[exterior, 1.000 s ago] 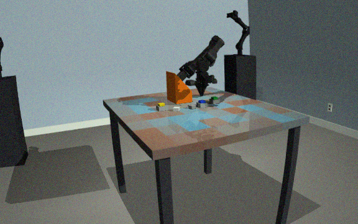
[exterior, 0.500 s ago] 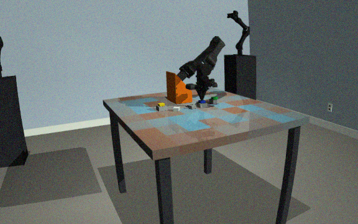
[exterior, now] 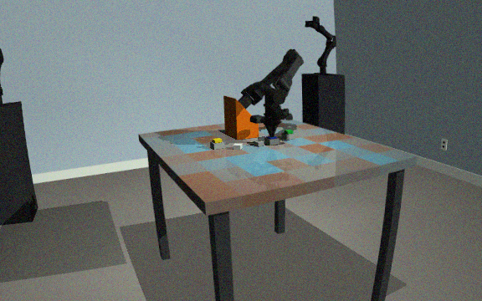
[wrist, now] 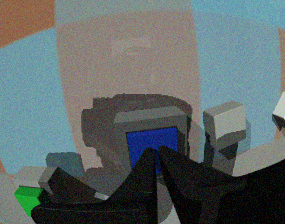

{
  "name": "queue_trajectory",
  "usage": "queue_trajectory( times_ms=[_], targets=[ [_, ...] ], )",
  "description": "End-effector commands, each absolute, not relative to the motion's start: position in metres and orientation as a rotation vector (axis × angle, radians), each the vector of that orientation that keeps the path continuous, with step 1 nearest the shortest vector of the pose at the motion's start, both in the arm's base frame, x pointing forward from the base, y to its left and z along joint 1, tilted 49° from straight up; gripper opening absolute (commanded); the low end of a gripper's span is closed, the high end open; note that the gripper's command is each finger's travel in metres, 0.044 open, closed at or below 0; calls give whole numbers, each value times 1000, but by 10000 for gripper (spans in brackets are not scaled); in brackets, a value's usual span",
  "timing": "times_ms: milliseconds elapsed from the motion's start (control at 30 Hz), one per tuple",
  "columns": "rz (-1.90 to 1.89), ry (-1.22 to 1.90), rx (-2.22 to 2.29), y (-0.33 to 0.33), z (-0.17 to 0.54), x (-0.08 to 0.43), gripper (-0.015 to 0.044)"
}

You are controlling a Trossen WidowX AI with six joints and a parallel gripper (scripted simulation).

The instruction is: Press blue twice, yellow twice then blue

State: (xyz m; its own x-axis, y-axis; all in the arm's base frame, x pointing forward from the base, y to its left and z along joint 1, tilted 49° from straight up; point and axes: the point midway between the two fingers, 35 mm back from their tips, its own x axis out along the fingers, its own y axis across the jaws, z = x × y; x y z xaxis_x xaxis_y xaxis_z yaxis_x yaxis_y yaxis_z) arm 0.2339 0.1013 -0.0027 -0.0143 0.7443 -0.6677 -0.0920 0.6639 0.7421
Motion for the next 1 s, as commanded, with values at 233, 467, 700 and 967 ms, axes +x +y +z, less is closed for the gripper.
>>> queue_trajectory(
  times_ms=[233,467,700,967],
  targets=[
    [727,1447,591,102,-3,233,20],
    [726,1447,589,76,20,234,20],
    [721,1447,585,107,106,245,178],
    [729,1445,592,132,177,226,387]
  ],
)
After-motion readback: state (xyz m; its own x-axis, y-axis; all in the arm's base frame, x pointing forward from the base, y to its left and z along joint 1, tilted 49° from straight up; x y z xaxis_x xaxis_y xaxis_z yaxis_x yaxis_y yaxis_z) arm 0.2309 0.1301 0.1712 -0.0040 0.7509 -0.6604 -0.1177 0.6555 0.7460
